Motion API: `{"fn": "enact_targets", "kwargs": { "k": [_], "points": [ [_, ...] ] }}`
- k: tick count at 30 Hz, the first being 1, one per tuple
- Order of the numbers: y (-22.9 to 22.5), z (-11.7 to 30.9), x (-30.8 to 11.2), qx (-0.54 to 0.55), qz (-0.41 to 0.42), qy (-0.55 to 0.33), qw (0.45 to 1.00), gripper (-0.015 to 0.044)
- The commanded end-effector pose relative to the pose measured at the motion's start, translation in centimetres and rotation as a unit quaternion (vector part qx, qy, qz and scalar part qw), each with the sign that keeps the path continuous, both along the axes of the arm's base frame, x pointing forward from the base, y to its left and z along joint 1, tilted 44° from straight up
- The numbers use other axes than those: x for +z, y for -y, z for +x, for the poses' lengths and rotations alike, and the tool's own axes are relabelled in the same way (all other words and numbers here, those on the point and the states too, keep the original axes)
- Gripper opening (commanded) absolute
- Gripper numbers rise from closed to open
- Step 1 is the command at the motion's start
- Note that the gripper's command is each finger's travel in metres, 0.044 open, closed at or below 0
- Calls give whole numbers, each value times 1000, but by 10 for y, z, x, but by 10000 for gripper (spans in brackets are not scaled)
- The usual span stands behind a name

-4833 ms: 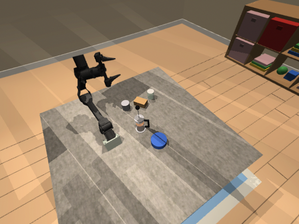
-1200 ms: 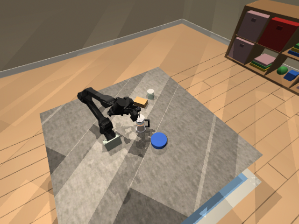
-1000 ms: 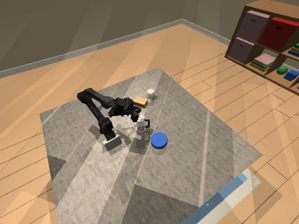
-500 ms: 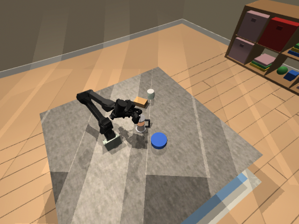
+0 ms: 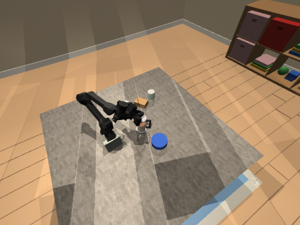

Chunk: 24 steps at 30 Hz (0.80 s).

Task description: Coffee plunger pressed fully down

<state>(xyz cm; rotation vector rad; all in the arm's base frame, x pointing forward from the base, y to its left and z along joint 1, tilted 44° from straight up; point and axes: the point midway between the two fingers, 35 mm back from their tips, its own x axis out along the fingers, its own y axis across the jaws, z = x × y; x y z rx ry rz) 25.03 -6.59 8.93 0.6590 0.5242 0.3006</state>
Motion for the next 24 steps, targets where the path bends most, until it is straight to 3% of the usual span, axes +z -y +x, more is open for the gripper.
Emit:
{"fn": "enact_targets", "kwargs": {
  "k": [1,24],
  "points": [
    [-15,-4,-16,8,19,-26,999,125],
    [-14,3,-16,8,19,-25,999,125]
  ]
}}
